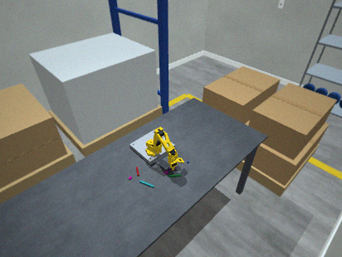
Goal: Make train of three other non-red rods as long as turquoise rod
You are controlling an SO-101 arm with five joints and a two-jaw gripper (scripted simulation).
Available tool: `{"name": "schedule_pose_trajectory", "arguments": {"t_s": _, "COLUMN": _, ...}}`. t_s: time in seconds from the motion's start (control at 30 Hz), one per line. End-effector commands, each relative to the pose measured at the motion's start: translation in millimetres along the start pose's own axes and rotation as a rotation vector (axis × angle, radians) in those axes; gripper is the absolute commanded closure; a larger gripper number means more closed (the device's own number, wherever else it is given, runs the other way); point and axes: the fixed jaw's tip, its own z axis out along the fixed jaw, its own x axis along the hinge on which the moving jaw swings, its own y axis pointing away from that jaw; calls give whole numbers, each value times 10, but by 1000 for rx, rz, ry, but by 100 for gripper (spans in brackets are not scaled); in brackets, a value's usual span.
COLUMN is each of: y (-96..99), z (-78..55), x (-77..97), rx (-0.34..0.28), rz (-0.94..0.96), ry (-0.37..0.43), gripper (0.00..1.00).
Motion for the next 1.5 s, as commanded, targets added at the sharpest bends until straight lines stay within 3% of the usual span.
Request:
{"name": "schedule_pose_trajectory", "arguments": {"t_s": 0.0, "y": -6, "z": 27, "x": 2, "rx": -4, "rz": 7, "ry": 0, "gripper": 100}}
{"name": "schedule_pose_trajectory", "arguments": {"t_s": 1.47, "y": -14, "z": 84, "x": 8, "rx": 0, "rz": 8, "ry": -1, "gripper": 100}}
